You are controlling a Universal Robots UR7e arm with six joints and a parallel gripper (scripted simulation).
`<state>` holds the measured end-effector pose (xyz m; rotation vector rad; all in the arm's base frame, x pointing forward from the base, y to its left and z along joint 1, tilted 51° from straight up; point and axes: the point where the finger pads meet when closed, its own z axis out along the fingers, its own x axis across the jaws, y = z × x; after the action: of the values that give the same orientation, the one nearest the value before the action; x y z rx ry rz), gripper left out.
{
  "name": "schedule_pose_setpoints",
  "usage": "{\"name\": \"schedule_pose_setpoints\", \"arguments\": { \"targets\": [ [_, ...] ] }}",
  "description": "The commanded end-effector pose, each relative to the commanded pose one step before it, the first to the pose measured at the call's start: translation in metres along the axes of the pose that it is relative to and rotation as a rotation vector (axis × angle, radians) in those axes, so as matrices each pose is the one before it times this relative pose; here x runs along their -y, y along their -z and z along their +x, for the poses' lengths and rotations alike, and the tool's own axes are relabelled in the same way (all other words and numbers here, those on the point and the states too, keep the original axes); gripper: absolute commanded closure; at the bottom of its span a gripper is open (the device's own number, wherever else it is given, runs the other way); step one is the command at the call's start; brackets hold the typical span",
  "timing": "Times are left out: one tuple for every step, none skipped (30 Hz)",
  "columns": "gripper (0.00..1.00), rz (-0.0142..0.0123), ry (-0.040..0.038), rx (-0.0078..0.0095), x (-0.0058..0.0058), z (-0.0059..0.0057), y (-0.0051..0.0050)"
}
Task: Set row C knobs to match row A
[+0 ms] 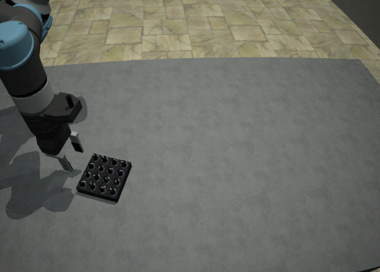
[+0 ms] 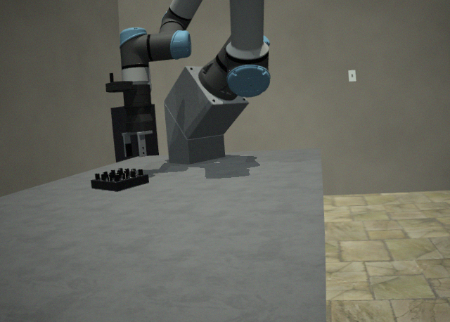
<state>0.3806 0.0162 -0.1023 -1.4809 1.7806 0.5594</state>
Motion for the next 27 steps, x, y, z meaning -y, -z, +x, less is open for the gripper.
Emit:
{"name": "schedule_pose_setpoints", "arguments": {
  "targets": [
    [0.00, 0.00124, -0.00004, -0.00138, 0.00010, 0.00057, 0.00062],
    [0.00, 0.00000, 0.00000, 0.00000, 0.00000, 0.00000, 0.00000],
    [0.00, 0.00000, 0.00000, 0.00000, 0.00000, 0.00000, 0.00000],
    [0.00, 0.00000, 0.00000, 0.00000, 0.00000, 0.00000, 0.00000],
    [0.00, 0.00000, 0.00000, 0.00000, 0.00000, 0.00000, 0.00000],
    [0.00, 0.00000, 0.00000, 0.00000, 0.00000, 0.00000, 0.00000],
    [0.00, 0.00000, 0.00000, 0.00000, 0.00000, 0.00000, 0.00000],
    [0.00, 0.00000, 0.00000, 0.00000, 0.00000, 0.00000, 0.00000],
    [0.00, 0.00000, 0.00000, 0.00000, 0.00000, 0.00000, 0.00000],
    [0.00, 0.00000, 0.00000, 0.00000, 0.00000, 0.00000, 0.00000],
    [0.00, 0.00000, 0.00000, 0.00000, 0.00000, 0.00000, 0.00000],
    [0.00, 0.00000, 0.00000, 0.00000, 0.00000, 0.00000, 0.00000],
    [0.00, 0.00000, 0.00000, 0.00000, 0.00000, 0.00000, 0.00000],
    [0.00, 0.00000, 0.00000, 0.00000, 0.00000, 0.00000, 0.00000],
    [0.00, 0.00000, 0.00000, 0.00000, 0.00000, 0.00000, 0.00000],
    [0.00, 0.00000, -0.00004, 0.00000, 0.00001, 0.00000, 0.00000],
    [0.00, 0.00001, -0.00028, -0.00003, 0.00004, 0.00002, 0.00001],
    [0.00, 0.00002, -0.00073, -0.00009, 0.00011, 0.00005, 0.00003],
    [0.00, 0.00003, -0.00138, -0.00017, 0.00022, 0.00009, 0.00006],
    [0.00, 0.00005, -0.00183, -0.00027, 0.00035, 0.00013, 0.00010],
    [0.00, 0.00008, -0.00235, -0.00039, 0.00050, 0.00017, 0.00014],
    [0.00, 0.00011, -0.00318, -0.00052, 0.00068, 0.00023, 0.00020],
    [0.00, 0.00000, 0.00000, 0.00000, 0.00000, 0.00000, 0.00000],
    [0.00, 0.00000, 0.00000, 0.00000, 0.00000, 0.00000, 0.00000],
    [0.00, 0.00015, -0.00411, -0.00067, 0.00088, 0.00030, 0.00025],
    [0.00, -0.00029, -0.00583, -0.00011, 0.00058, 0.00000, 0.00002],
    [0.00, -0.00007, -0.00730, -0.00017, 0.00068, 0.00004, 0.00009]
  ]
}}
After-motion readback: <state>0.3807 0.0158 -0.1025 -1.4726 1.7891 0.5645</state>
